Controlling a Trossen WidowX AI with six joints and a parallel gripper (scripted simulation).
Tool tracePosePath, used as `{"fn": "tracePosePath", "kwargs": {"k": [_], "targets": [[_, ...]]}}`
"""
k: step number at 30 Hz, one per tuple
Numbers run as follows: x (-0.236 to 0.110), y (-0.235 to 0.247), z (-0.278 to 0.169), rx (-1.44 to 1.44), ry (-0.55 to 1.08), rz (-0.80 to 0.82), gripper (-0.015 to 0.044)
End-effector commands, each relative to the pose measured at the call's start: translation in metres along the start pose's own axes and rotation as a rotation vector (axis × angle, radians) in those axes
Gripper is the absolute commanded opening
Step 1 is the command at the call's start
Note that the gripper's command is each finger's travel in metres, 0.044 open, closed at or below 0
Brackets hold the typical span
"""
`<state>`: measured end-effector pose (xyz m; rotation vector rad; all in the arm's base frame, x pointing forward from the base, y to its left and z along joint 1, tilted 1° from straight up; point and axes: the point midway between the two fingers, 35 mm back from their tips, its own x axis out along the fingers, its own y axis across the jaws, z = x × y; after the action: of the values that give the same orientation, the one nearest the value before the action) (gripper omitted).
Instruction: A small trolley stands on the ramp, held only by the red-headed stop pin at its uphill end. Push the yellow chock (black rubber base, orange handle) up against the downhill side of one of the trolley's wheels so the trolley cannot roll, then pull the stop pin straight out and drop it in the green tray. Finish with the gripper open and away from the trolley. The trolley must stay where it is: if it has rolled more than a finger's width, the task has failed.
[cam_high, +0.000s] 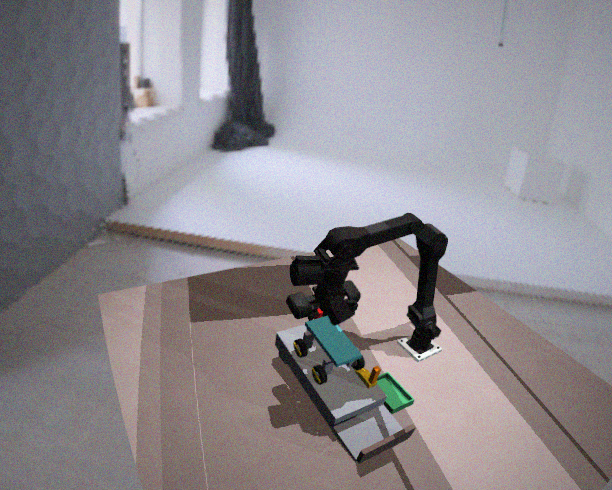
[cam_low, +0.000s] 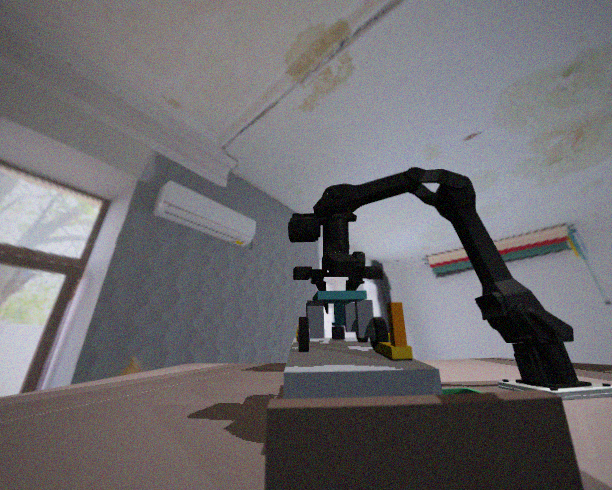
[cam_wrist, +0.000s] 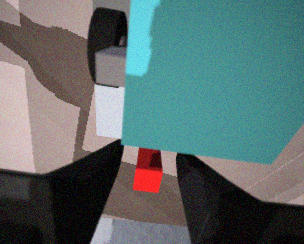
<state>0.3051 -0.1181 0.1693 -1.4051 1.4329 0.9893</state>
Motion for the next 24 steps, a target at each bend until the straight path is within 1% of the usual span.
{"fn": "tracePosePath", "kwargs": {"k": [1,5,10,19,24], "targets": [[0.0058,0.0012,-0.0012,-0.001,0.001,0.0,0.019],[0.0096,0.0015,-0.0015,-0.001,0.001,0.0,0.019],[0.007,0.0006,-0.0005,0.0,0.001,0.001,0.0059],[0.0068,0.0006,-0.0005,0.0,0.001,0.001,0.0],[0.004,0.0008,-0.0011,-0.001,0.001,0.0,0.0]]}}
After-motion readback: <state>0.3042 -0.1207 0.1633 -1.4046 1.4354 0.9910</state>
